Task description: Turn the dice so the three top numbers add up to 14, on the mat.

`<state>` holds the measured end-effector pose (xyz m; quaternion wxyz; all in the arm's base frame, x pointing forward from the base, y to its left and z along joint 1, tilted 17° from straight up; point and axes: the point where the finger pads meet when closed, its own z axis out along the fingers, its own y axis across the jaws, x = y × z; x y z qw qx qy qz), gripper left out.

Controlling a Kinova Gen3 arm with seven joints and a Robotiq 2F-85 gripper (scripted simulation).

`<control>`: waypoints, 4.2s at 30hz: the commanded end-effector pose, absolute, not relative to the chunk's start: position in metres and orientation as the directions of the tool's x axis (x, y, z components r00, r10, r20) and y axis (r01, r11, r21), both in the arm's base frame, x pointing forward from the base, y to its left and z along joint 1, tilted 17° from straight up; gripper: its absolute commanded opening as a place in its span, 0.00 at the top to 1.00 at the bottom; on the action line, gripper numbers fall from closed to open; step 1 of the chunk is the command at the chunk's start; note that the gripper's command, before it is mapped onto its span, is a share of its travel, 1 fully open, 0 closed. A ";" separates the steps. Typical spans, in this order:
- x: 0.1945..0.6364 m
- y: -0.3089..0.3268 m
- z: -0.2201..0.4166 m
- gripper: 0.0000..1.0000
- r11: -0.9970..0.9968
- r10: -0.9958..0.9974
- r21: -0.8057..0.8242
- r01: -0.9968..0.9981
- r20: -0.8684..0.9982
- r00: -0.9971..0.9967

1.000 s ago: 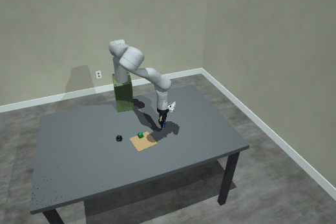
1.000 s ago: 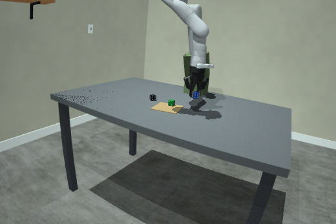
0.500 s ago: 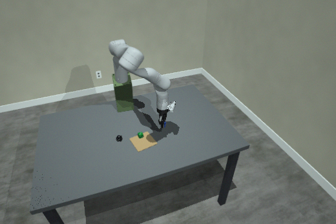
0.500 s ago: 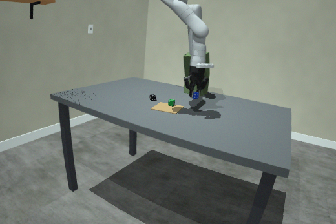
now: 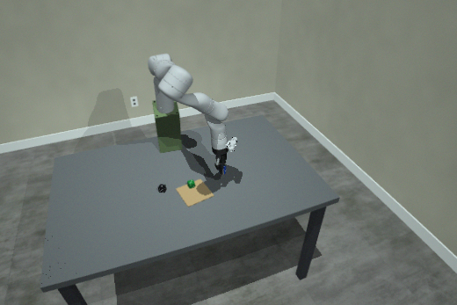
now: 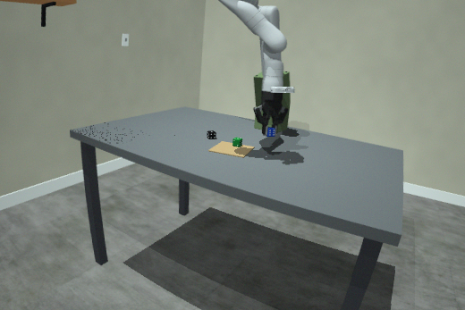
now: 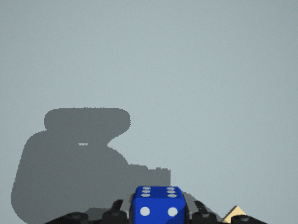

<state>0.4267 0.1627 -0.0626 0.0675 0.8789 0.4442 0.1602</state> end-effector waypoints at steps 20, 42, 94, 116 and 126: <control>0.423 0.161 -0.064 0.74 -0.602 0.778 0.251 0.758 0.401 0.484; 0.422 0.160 -0.065 0.74 -0.601 0.659 0.251 0.759 0.693 0.293; 0.421 0.159 -0.066 0.74 -0.601 0.408 0.253 0.758 0.913 0.020; 0.429 0.158 -0.092 0.74 -0.602 0.405 0.251 0.758 0.914 0.019; 0.437 0.156 -0.118 0.74 -0.602 0.405 0.251 0.758 0.914 0.019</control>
